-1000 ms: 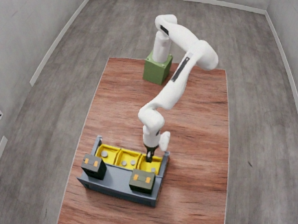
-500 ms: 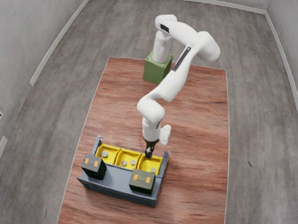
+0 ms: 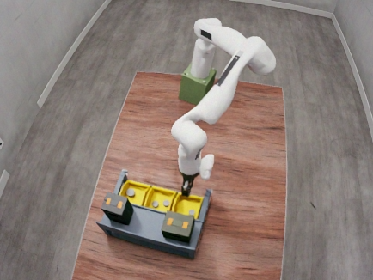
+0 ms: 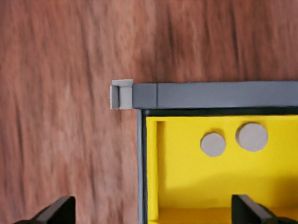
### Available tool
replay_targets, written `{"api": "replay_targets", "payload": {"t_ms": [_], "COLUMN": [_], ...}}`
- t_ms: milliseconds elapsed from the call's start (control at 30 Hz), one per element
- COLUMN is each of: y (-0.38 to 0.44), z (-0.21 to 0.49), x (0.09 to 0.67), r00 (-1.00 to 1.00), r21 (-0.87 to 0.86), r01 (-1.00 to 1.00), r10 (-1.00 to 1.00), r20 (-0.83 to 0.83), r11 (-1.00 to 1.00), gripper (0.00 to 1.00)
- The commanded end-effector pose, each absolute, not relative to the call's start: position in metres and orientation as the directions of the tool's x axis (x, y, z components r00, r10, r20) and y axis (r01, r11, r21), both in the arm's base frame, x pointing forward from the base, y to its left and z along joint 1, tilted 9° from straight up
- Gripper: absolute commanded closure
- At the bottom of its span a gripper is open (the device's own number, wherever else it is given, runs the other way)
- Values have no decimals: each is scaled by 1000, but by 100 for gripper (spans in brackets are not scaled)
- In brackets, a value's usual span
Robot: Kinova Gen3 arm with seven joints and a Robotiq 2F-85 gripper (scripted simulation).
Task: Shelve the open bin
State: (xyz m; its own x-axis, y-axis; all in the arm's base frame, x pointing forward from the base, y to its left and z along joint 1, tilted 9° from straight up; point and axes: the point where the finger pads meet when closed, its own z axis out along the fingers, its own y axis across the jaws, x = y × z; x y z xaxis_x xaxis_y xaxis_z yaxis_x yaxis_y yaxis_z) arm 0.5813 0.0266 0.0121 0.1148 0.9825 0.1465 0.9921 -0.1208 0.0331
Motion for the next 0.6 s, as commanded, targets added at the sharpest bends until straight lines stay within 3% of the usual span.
{"api": "replay_targets", "payload": {"t_ms": [0,567], "y": [26,28], "z": [13,5], "x": [582,582], "r00": [115,115], "r21": [35,35], "r01": [992,992], "r10": [982,982], "r20": [147,147], "r11": [-121,-121], "gripper": [0,0]}}
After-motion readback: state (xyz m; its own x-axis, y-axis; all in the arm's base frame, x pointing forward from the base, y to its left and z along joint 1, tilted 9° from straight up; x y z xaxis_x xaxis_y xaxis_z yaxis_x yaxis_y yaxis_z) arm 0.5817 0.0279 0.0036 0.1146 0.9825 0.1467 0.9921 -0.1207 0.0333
